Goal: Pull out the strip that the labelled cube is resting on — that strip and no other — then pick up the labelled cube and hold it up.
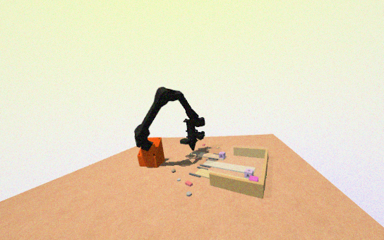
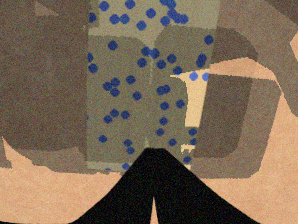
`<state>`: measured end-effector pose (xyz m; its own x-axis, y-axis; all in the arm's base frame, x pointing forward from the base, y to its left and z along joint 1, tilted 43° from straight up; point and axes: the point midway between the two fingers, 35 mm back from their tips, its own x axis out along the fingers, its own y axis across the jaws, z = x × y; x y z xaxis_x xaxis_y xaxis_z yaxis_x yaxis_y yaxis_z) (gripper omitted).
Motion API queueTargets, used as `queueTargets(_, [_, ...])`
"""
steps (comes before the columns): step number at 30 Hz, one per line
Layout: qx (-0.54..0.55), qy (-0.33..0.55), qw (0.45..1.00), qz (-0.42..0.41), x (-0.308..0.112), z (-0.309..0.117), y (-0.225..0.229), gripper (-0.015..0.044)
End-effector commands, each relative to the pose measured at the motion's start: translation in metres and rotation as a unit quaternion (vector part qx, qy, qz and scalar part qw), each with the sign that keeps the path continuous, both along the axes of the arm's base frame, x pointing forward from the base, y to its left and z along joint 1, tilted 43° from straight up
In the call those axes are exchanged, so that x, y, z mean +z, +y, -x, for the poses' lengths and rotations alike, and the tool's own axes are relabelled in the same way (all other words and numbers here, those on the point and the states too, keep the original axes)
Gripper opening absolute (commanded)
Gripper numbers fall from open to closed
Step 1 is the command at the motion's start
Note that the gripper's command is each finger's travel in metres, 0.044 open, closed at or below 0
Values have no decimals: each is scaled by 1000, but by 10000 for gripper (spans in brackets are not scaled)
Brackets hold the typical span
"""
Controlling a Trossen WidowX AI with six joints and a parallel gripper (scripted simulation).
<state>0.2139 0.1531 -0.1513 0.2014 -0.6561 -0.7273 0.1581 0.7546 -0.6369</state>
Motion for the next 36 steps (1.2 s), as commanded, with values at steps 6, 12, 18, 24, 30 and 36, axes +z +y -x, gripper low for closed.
queueTargets(6, [0,-4,1000,-11,16,-2,17,26])
queueTargets(12, [9,2,1000,-8,23,-26,15,184])
queueTargets(18, [9,2,1000,-7,29,-44,14,341])
queueTargets(24, [9,1,1000,-7,35,-61,14,440])
queueTargets(30, [9,1,1000,-7,42,-78,15,440])
queueTargets(36, [9,0,1000,-7,49,-95,16,440])
